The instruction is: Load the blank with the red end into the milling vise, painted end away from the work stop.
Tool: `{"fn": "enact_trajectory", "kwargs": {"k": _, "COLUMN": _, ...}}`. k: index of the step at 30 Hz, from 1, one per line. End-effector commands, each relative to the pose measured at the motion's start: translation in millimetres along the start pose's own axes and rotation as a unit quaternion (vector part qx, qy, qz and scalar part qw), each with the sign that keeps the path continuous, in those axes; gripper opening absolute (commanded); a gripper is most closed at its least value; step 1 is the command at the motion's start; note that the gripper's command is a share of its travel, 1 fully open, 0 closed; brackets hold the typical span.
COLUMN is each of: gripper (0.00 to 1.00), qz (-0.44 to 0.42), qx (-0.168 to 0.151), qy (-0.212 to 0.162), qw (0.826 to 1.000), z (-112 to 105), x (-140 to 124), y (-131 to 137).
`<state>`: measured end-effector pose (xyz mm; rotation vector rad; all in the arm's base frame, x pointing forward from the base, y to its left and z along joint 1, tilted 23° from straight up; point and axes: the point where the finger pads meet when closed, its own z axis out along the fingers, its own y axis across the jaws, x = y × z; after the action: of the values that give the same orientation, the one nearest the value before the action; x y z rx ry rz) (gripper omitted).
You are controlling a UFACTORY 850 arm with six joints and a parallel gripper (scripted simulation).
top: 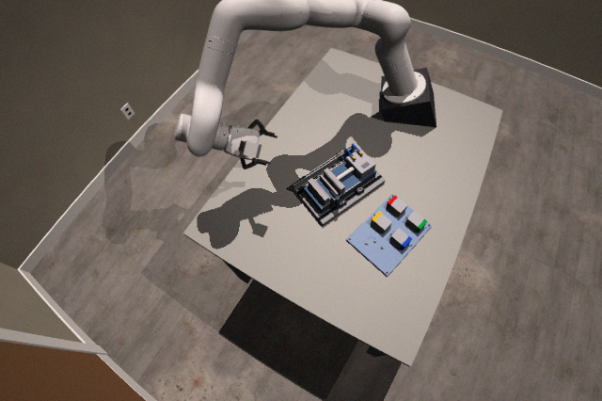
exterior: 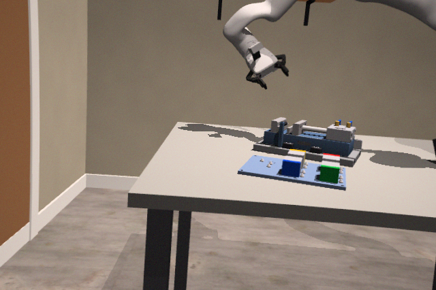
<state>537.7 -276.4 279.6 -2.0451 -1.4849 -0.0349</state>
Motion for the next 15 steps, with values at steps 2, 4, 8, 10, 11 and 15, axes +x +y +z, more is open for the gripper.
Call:
{"fn": "enact_trajectory", "kwargs": {"k": 2, "gripper": 1.0, "qz": 0.004, "qx": -0.023, "qy": -0.017, "qw": 1.0, "z": 3.0, "x": 5.6, "y": 0.0}}
{"fn": "enact_trajectory", "kwargs": {"k": 4, "gripper": 1.0, "qz": 0.004, "qx": -0.023, "qy": -0.017, "qw": 1.0, "z": 3.0, "x": 5.6, "y": 0.0}}
{"fn": "enact_trajectory", "kwargs": {"k": 8, "gripper": 1.0, "qz": 0.009, "qx": -0.049, "qy": -0.044, "qw": 0.998, "z": 11.1, "x": 16.3, "y": -1.4}}
{"fn": "enact_trajectory", "kwargs": {"k": 10, "gripper": 1.0, "qz": 0.012, "qx": -0.066, "qy": -0.06, "qw": 0.996, "z": 15.6, "x": 22.1, "y": -2.0}}
{"fn": "enact_trajectory", "kwargs": {"k": 11, "gripper": 1.0, "qz": 0.013, "qx": -0.074, "qy": -0.068, "qw": 0.995, "z": 17.9, "x": 25.0, "y": -2.3}}
{"fn": "enact_trajectory", "kwargs": {"k": 15, "gripper": 1.0, "qz": 0.018, "qx": -0.098, "qy": -0.091, "qw": 0.991, "z": 24.7, "x": 33.8, "y": -3.2}}
